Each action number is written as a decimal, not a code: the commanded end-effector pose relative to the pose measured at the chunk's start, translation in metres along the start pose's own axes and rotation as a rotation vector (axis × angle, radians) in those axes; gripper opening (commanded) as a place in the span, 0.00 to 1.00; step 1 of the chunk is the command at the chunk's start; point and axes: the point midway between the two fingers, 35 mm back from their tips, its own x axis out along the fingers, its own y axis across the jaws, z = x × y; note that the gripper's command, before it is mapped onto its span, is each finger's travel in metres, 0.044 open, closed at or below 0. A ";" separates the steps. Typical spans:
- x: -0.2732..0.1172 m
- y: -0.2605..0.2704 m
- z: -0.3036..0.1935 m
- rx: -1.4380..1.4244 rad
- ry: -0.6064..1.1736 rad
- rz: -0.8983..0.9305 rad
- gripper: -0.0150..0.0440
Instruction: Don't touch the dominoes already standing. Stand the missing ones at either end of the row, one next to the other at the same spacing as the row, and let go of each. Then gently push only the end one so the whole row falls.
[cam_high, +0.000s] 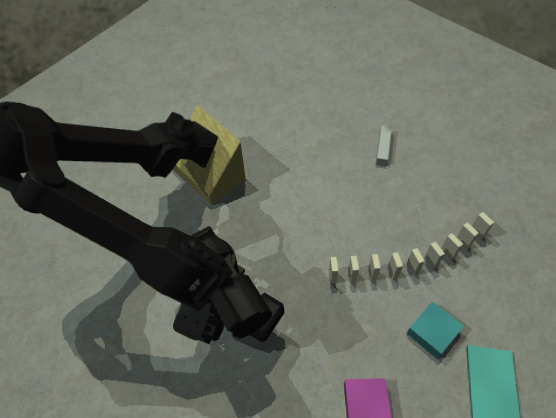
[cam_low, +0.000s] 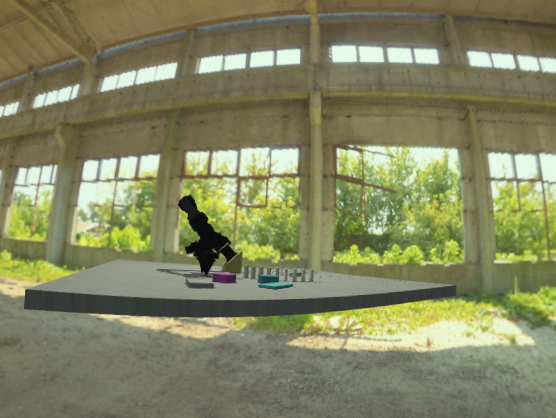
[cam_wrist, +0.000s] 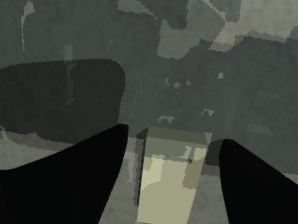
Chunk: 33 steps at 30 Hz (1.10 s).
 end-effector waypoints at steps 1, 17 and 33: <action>0.000 0.000 0.000 -0.004 0.002 -0.001 0.47; -0.044 0.000 -0.002 -0.005 0.004 -0.001 0.44; -0.159 0.001 -0.005 -0.040 0.003 0.016 0.44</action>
